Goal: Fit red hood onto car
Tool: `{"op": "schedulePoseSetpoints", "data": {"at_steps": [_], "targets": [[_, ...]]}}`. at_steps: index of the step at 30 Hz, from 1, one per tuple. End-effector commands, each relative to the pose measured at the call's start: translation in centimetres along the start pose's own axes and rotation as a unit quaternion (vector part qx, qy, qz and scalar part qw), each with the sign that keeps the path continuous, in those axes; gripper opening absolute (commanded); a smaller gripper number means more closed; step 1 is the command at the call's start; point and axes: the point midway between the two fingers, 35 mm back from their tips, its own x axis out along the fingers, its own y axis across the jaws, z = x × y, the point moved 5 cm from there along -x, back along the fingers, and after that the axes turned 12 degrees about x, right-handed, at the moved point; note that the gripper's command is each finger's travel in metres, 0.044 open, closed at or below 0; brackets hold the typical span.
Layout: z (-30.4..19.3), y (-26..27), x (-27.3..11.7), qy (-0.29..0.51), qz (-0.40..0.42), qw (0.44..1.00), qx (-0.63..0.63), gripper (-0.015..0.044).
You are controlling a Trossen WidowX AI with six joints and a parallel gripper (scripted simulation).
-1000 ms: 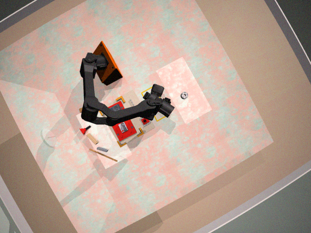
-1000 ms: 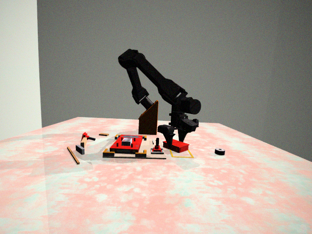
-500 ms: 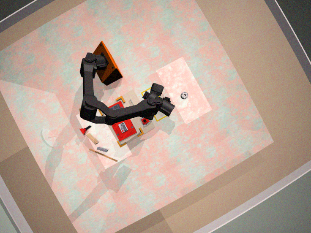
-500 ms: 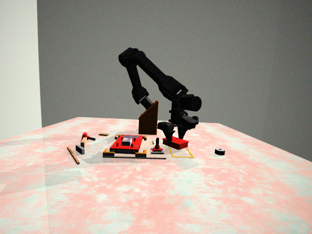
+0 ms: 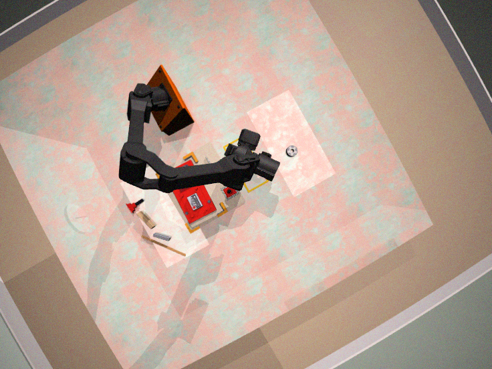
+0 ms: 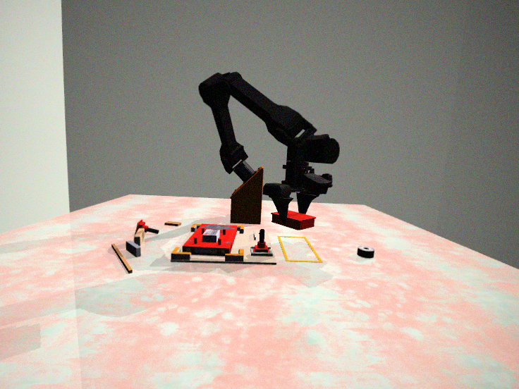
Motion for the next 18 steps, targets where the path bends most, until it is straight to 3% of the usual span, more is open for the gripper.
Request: {"op": "schedulePoseSetpoints", "data": {"at_steps": [1,18], "targets": [[0.2,0.0,-1.8,-0.006,0.002,1.000,0.003,0.0000],[-0.1,-2.2,-3.2,-0.004,0.004,0.999,0.039,0.0000]]}}
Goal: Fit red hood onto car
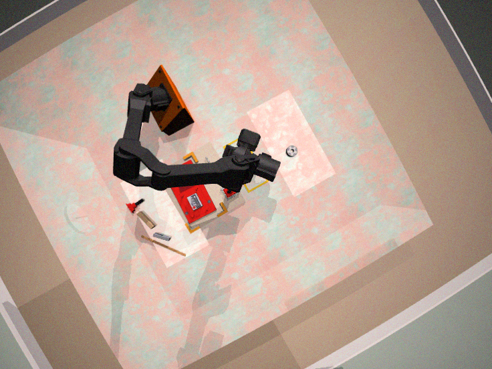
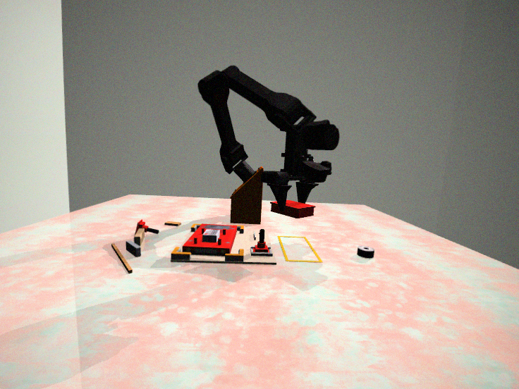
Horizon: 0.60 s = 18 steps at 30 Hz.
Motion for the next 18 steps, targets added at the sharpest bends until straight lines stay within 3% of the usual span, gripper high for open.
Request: {"op": "schedulePoseSetpoints", "data": {"at_steps": [1,18], "targets": [[-0.1,-2.1,-0.2,-0.003,0.001,0.999,0.036,0.0000],[-1.9,-10.6,-0.7,-0.008,0.006,0.982,0.186,0.0000]]}}
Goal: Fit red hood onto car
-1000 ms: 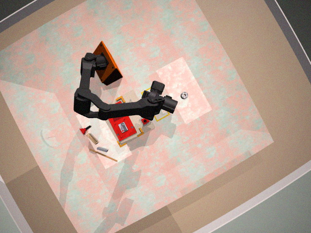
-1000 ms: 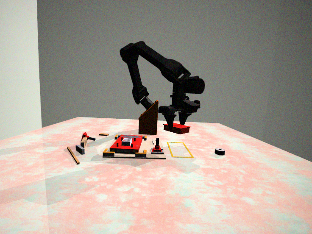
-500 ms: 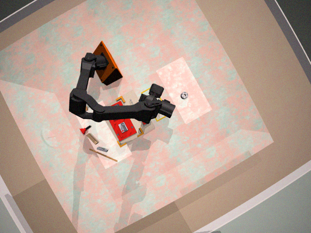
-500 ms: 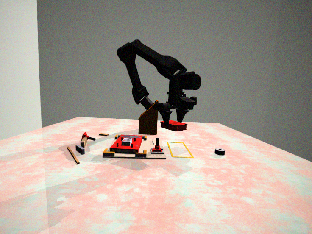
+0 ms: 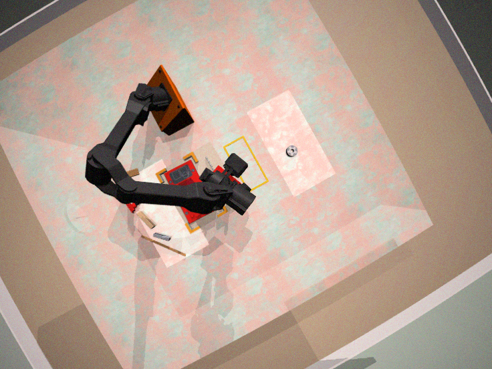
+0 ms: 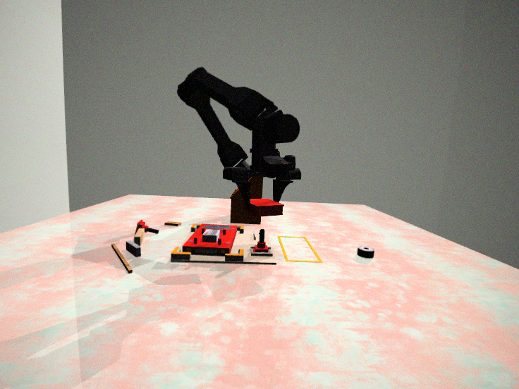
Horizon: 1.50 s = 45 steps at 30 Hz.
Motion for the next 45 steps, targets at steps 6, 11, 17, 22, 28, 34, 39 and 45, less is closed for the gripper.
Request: {"op": "schedulePoseSetpoints", "data": {"at_steps": [6,11,17,22,28,34,39,45], "targets": [[-0.3,-5.1,-0.2,-0.001,-0.004,0.996,0.086,0.0000],[-0.7,-7.8,-0.3,-0.002,-0.007,0.991,0.131,0.0000],[-1.3,-10.9,-0.3,-0.002,-0.013,0.983,0.185,0.0000],[-1.4,-12.3,-0.3,-0.001,-0.016,0.978,0.207,0.0000],[-1.3,-12.0,0.3,-0.001,-0.016,0.978,0.207,0.0000],[-1.3,-12.3,2.9,-0.002,-0.016,0.978,0.207,0.0000],[-1.5,-12.5,4.6,-0.001,-0.017,0.978,0.207,0.0000],[-1.5,-12.4,4.7,-0.001,-0.017,0.978,0.207,0.0000]]}}
